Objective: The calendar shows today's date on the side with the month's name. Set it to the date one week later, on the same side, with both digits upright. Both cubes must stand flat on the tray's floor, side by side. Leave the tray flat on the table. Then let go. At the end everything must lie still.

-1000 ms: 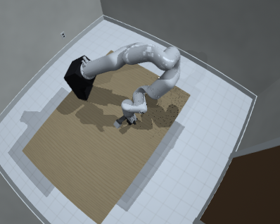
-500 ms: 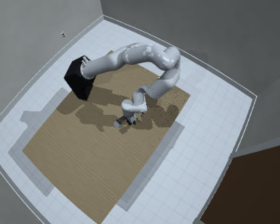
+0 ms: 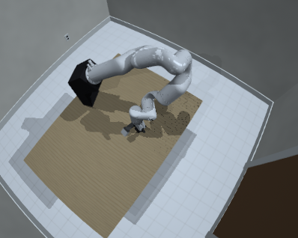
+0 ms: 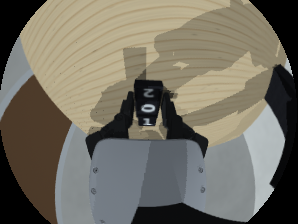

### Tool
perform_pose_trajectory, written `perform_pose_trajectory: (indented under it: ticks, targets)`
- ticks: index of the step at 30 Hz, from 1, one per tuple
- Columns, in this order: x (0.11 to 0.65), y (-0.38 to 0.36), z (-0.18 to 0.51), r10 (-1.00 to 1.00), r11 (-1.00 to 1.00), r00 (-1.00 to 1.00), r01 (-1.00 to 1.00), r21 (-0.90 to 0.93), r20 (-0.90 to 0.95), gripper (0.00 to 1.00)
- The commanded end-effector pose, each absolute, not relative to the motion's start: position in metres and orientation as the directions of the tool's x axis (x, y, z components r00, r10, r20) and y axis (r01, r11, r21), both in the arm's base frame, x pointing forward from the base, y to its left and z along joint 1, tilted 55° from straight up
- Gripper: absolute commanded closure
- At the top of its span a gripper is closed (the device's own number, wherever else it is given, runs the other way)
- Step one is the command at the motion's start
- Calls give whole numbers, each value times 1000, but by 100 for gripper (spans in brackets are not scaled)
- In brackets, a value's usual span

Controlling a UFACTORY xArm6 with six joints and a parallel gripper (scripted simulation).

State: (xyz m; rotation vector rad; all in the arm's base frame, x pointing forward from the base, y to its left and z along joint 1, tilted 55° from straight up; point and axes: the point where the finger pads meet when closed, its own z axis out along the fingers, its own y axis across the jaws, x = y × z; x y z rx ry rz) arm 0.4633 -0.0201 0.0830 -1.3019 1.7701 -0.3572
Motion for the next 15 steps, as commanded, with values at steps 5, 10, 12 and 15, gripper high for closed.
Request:
perform_pose_trajectory:
  ticks: [5, 10, 12, 15]
  targets:
    - [463, -20, 83, -876, 408, -59, -621, -669, -479, 53]
    - [462, -21, 84, -876, 408, -59, -621, -669, -479, 53]
    - [459, -22, 87, -876, 408, -59, -621, -669, -479, 53]
    - [456, -23, 88, -876, 408, -59, -621, -669, -479, 53]
